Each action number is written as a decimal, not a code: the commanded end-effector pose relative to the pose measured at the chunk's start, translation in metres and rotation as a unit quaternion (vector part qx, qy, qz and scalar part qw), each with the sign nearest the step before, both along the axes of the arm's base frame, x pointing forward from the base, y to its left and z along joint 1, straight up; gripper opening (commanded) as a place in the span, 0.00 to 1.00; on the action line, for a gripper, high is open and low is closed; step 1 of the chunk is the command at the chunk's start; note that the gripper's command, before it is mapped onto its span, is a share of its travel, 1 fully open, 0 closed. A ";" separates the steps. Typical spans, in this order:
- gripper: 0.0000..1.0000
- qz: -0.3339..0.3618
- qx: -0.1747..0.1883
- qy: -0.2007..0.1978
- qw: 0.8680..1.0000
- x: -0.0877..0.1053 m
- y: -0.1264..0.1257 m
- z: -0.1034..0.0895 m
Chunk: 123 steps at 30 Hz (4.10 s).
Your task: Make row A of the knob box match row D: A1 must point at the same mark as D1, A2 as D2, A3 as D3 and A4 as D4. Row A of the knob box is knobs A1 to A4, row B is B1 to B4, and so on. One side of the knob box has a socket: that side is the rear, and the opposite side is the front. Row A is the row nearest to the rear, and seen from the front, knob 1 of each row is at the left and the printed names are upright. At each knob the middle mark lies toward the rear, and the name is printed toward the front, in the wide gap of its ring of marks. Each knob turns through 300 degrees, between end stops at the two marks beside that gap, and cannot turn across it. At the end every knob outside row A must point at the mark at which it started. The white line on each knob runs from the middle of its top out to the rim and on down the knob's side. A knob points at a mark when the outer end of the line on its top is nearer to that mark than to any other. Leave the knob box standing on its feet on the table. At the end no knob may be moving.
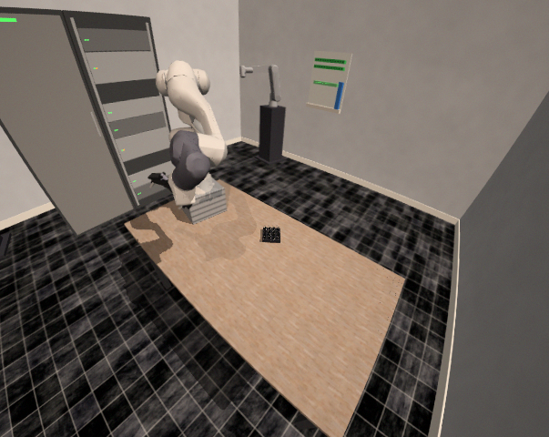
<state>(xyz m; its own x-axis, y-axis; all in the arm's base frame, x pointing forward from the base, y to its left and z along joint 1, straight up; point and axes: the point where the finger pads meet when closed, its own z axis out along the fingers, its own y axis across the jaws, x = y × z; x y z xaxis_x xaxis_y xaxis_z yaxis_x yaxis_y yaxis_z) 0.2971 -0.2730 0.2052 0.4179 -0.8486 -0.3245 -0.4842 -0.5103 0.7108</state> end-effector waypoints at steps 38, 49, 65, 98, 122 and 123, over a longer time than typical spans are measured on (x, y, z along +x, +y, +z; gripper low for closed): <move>1.00 0.233 0.095 -0.075 0.965 0.099 0.064 -0.115; 1.00 0.342 0.148 -0.107 0.922 0.138 0.118 -0.165; 1.00 0.481 0.228 -0.149 0.833 0.176 0.217 -0.224; 1.00 0.580 0.294 -0.182 0.738 0.186 0.314 -0.262; 1.00 0.633 0.335 -0.204 0.667 0.181 0.382 -0.278; 1.00 0.633 0.335 -0.204 0.667 0.181 0.382 -0.278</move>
<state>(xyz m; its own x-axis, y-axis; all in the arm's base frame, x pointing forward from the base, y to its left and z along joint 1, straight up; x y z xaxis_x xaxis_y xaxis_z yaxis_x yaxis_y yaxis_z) 0.4778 0.0894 -0.0692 0.8581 0.4983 -0.1241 0.5091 -0.8571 0.0786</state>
